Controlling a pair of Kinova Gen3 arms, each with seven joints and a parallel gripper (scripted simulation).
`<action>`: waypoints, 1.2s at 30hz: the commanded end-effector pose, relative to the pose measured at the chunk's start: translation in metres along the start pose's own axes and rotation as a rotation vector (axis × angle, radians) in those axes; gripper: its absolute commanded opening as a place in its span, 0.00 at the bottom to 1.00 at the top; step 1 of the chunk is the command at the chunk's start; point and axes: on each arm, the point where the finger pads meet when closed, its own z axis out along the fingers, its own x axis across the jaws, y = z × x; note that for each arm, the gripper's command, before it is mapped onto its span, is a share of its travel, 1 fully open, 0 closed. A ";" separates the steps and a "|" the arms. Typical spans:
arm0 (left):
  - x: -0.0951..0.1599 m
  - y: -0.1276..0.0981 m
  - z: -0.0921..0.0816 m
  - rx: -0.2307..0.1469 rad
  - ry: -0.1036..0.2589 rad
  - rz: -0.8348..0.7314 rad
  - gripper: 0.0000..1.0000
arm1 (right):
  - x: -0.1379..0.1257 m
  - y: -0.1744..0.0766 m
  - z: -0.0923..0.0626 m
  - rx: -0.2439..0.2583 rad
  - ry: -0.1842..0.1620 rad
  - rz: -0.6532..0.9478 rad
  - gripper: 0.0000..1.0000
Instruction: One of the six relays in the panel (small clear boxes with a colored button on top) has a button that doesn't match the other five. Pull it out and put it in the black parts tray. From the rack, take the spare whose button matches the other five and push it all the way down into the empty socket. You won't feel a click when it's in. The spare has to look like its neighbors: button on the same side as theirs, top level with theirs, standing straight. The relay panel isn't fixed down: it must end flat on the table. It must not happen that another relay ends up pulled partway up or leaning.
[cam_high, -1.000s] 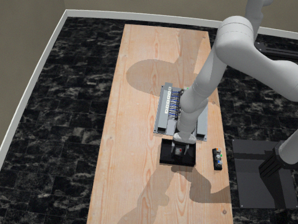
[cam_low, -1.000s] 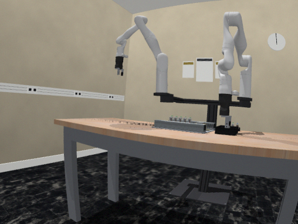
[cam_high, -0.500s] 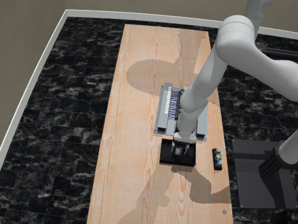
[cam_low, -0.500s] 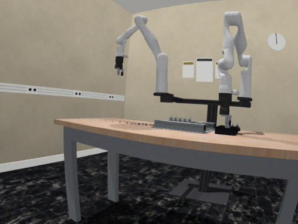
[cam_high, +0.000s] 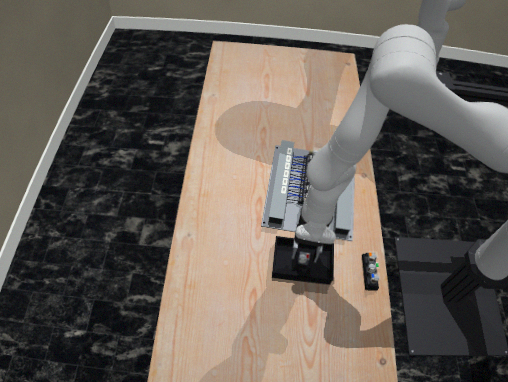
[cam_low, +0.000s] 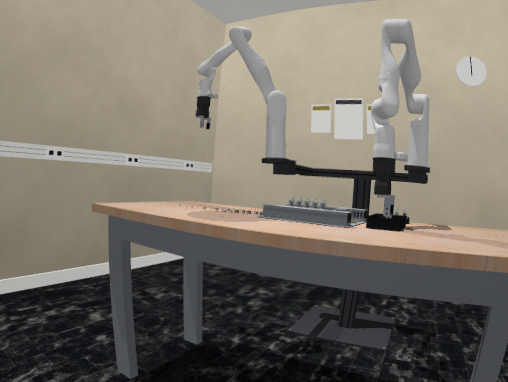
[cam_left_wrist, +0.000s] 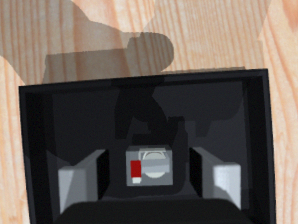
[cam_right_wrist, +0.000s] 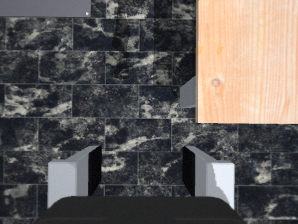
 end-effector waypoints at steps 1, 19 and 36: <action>0.001 0.000 -0.002 0.000 0.002 0.000 1.00 | 0.000 0.000 -0.001 -0.002 0.000 0.000 1.00; 0.001 0.000 -0.006 0.000 0.002 0.000 1.00 | 0.000 0.000 -0.001 -0.002 0.000 0.000 1.00; 0.001 0.000 -0.010 0.000 0.002 0.000 1.00 | 0.000 0.000 -0.001 -0.002 0.000 0.000 1.00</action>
